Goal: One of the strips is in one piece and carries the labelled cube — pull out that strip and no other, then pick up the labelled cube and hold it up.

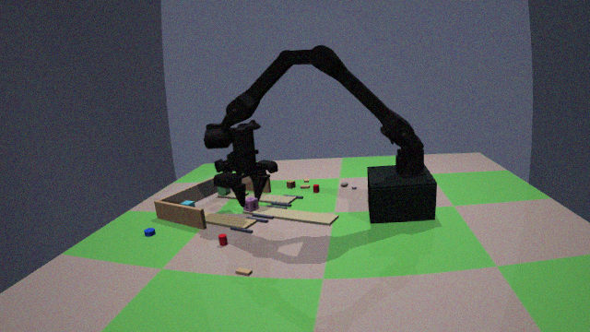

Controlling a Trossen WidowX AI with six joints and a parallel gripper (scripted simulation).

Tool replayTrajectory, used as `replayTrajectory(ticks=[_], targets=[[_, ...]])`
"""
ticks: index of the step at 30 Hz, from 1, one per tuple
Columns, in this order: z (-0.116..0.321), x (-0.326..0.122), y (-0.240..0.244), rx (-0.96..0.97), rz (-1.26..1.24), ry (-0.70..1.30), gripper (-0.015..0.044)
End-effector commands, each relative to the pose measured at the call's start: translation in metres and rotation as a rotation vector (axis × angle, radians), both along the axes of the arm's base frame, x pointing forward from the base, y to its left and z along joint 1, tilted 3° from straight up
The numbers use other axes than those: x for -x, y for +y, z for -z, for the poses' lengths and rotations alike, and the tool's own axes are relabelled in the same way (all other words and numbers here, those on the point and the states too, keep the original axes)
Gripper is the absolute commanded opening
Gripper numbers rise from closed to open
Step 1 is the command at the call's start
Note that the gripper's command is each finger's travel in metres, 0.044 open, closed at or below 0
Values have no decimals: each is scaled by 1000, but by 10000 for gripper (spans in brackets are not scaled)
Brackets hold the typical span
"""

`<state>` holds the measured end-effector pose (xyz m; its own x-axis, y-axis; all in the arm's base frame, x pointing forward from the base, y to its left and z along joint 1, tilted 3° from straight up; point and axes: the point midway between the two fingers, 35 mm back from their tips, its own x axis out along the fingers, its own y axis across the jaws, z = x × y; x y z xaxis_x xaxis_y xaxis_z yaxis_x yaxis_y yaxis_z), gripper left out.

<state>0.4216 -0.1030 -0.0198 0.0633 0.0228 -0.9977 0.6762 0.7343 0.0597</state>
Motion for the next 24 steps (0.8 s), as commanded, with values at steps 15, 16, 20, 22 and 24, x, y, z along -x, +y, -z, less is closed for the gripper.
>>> replayTrajectory(ticks=[15,16,20,22,24], targets=[[9,1,0,-1,-1,4,118],[9,1,0,-1,-1,4,112],[9,1,0,-1,-1,4,46],[7,3,1,-1,-1,4,0],[2,9,2,-2,-1,4,0]])
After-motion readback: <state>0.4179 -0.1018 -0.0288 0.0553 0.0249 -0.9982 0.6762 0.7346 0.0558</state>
